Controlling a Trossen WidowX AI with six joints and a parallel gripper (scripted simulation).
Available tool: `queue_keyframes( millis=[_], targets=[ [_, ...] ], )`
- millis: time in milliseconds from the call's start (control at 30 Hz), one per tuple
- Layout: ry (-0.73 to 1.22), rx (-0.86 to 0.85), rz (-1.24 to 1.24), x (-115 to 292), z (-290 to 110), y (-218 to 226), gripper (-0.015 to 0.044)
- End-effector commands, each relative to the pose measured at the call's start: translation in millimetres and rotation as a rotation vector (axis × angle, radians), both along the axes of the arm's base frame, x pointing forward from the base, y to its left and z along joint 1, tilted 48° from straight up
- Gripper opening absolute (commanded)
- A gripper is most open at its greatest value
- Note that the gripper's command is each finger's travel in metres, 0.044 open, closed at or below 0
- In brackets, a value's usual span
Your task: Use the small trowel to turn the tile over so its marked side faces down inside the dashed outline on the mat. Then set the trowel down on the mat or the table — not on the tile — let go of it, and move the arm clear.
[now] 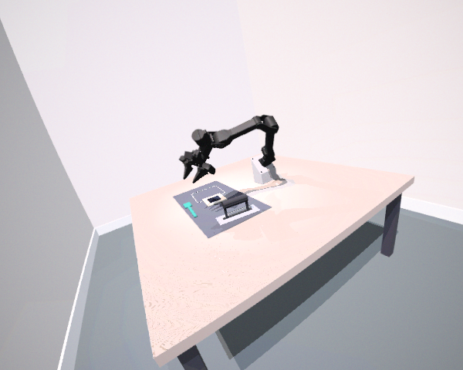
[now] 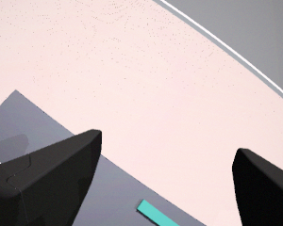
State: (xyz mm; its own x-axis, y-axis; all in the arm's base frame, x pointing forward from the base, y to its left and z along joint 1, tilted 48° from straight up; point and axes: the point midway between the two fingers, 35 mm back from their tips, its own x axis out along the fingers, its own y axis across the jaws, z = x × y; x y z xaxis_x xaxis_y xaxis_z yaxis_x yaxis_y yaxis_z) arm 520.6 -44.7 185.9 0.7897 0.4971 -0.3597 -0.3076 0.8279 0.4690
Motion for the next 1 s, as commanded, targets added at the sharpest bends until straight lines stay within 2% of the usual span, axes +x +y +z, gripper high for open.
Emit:
queue_keyframes(
  millis=[0,467,867,967],
  targets=[
    [0.13,0.058,0.039,-7.7,-3.0,24.4,0.027],
    [0.575,0.196,0.127,-57.6,-5.4,93.2,0.027],
    [0.97,0.265,0.174,-122.6,13.2,142.5,0.027],
    [1.018,0.271,0.177,-131.4,16.9,147.6,0.027]
  ],
)
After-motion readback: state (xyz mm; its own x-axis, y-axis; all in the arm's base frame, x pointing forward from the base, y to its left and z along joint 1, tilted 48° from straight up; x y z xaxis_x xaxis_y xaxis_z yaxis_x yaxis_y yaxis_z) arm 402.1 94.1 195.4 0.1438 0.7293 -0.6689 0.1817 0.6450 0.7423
